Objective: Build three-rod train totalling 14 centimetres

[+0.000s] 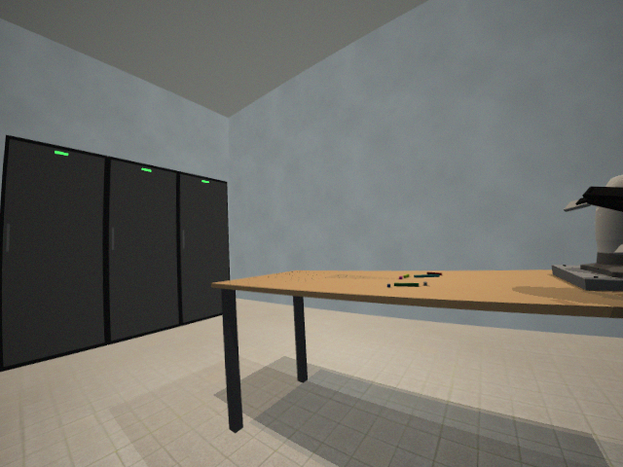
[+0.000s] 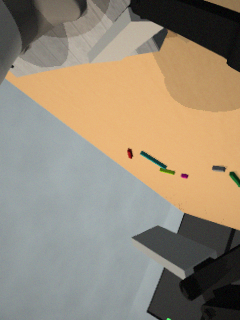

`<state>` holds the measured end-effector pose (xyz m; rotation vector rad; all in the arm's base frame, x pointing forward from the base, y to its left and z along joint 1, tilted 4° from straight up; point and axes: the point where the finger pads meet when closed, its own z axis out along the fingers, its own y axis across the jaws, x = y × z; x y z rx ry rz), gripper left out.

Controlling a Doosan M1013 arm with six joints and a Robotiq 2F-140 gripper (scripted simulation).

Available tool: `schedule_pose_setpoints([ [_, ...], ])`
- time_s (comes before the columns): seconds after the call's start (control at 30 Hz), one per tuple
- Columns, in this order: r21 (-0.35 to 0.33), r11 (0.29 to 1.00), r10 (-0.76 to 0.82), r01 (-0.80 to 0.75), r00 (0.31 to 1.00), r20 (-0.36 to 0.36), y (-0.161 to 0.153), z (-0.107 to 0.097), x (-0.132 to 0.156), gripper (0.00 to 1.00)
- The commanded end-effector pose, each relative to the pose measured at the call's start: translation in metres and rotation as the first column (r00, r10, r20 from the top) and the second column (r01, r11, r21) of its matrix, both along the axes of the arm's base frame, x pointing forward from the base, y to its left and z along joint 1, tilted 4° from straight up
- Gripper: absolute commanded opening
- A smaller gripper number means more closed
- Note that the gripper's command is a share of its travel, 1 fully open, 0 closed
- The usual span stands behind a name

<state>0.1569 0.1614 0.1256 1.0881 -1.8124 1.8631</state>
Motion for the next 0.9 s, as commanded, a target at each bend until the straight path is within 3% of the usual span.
schedule_pose_setpoints([
  [0.0,0.066,0.997,-0.046,0.045,0.999,0.018,-0.004,-0.003,0.020,1.00],
  [0.13,0.210,0.968,-0.149,0.137,0.988,0.042,-0.013,-0.009,0.063,1.00],
  [0.2,0.210,0.968,-0.149,0.137,0.988,0.042,-0.013,-0.009,0.063,1.00],
  [0.27,0.301,0.934,-0.216,0.191,0.975,0.051,-0.019,-0.013,0.090,1.00],
  [0.4,0.417,0.872,-0.303,0.255,0.952,0.051,-0.026,-0.018,0.126,1.00],
  [0.7,0.656,0.665,-0.488,0.357,0.873,0.019,-0.046,-0.029,0.210,1.00],
  [0.77,0.656,0.665,-0.488,0.357,0.873,0.019,-0.046,-0.029,0.210,1.00],
  [0.87,0.751,0.536,-0.566,0.386,0.824,-0.019,-0.055,-0.035,0.250,1.00],
])
